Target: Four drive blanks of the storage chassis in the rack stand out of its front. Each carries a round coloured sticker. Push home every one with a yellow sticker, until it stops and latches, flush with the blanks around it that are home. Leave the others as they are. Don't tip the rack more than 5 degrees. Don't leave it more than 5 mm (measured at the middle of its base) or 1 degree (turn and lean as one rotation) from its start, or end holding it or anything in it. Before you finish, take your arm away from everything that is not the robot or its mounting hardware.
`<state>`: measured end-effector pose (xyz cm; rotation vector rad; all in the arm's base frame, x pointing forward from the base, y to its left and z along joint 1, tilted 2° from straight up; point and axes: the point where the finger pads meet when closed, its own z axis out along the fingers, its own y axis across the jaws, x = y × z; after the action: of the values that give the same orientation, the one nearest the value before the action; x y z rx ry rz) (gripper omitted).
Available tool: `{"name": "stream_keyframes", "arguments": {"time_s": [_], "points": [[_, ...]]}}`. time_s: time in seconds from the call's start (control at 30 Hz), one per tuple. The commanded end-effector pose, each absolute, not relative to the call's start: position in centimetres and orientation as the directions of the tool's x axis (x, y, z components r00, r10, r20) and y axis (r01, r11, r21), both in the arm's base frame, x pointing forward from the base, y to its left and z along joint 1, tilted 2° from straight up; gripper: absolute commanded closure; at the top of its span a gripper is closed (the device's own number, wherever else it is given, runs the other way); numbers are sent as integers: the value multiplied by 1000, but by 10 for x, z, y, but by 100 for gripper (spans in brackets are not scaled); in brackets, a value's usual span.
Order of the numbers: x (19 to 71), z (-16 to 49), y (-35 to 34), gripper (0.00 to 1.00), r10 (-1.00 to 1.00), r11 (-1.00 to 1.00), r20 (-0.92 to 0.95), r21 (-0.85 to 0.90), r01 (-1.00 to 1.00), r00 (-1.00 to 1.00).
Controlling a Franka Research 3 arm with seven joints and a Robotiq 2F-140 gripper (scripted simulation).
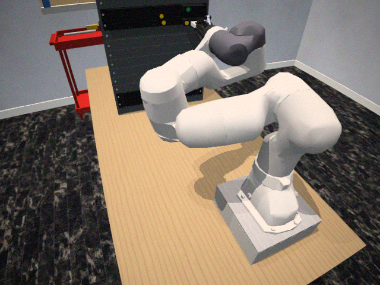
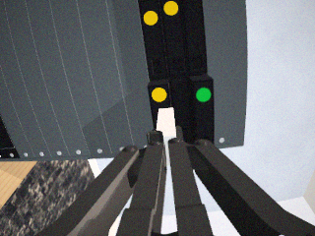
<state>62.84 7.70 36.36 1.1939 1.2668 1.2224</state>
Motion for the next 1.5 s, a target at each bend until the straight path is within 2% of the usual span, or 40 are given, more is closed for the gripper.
{"name": "stream_keyframes", "arguments": {"time_s": [0.0, 0.47, 0.83, 1.47], "points": [[625, 359, 71, 100, 996, 26, -24, 999, 19, -85], [626, 354, 53, 100, 996, 26, -24, 999, 19, -85], [663, 353, 57, 100, 996, 26, -24, 999, 19, -85], [664, 353, 57, 100, 996, 26, -24, 999, 19, -85]]}}
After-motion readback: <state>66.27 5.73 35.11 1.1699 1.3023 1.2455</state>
